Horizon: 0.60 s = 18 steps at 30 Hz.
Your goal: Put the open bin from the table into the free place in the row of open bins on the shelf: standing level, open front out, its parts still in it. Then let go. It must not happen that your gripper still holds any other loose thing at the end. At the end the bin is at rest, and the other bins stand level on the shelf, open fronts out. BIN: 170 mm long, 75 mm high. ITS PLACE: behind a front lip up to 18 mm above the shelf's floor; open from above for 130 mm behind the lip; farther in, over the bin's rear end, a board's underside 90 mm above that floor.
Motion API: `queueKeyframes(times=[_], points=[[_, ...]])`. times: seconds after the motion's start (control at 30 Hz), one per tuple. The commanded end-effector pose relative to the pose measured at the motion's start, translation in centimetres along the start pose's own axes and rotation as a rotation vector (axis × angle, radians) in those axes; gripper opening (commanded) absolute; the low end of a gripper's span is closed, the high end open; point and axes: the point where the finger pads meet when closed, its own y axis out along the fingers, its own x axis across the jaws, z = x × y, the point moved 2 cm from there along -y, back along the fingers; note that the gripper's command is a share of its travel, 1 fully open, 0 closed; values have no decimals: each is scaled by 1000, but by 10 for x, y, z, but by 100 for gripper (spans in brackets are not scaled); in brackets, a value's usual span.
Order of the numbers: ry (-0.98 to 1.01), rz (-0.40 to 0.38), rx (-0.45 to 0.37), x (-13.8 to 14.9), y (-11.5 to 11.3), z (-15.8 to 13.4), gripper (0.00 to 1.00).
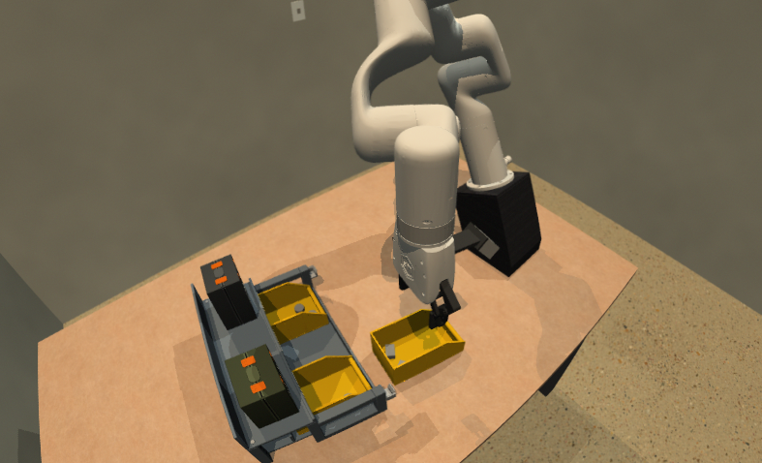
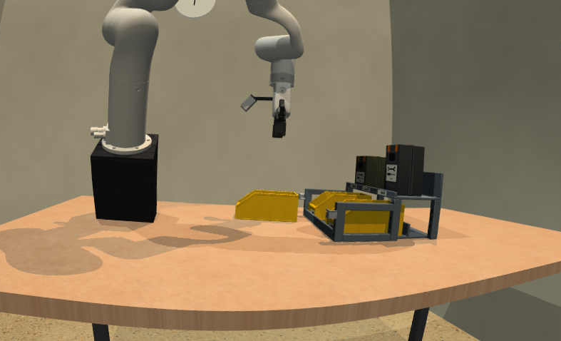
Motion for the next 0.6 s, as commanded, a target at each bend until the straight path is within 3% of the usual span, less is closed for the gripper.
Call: queueKeyframes(times=[0.0, 0.4, 0.57], points=[[0, 2, 1, 0, 44, 0, 100], [0, 2, 1, 0, 44, 0, 100], [0, 2, 1, 0, 89, 0, 100]])
